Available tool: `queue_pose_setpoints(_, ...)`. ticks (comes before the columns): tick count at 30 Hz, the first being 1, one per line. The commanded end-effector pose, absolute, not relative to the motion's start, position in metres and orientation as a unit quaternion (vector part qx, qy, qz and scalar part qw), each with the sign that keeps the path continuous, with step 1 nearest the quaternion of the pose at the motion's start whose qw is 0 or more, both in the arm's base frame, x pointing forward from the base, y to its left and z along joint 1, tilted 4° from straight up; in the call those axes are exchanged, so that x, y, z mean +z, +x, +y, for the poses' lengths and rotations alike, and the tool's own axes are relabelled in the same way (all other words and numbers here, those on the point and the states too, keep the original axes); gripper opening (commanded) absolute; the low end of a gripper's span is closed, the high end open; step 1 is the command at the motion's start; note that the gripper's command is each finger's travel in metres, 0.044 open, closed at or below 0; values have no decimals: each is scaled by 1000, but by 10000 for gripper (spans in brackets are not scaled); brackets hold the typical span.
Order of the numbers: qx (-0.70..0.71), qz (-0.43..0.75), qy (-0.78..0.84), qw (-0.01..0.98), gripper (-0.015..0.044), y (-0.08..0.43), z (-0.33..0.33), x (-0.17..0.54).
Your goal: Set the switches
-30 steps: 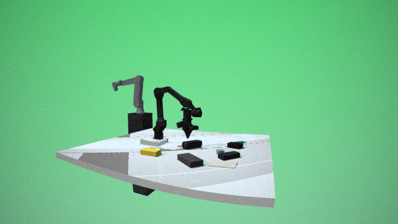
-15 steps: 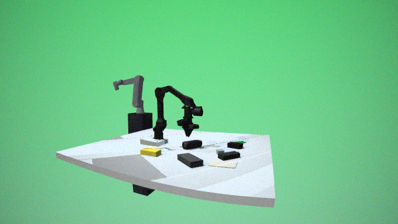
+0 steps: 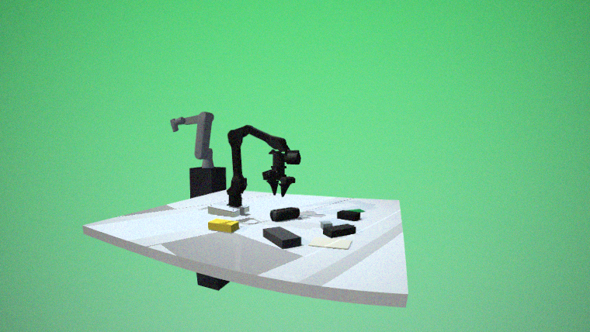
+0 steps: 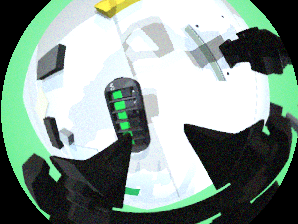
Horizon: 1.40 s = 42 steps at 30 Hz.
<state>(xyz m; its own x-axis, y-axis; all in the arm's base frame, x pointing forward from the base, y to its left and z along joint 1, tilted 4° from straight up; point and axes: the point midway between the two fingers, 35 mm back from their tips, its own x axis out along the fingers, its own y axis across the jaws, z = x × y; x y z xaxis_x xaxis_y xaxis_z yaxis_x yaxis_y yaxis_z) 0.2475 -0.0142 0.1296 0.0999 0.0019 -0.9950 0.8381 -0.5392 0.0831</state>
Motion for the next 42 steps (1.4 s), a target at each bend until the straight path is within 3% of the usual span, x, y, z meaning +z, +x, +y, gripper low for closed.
queue_pose_setpoints(1, -586, 322, 652, 357, 105, 249, -14, 132)
queue_pose_setpoints(5, -586, 322, 652, 357, 0, 249, -14, 132)
queue_pose_setpoints(19, -586, 322, 652, 357, 0, 249, -14, 132)
queue_pose_setpoints(36, -587, 322, 652, 356, 440, 248, -14, 131)
queue_pose_setpoints(38, -587, 322, 652, 356, 440, 248, -14, 131)
queue_pose_setpoints(42, -587, 322, 652, 356, 335, 248, -14, 159)
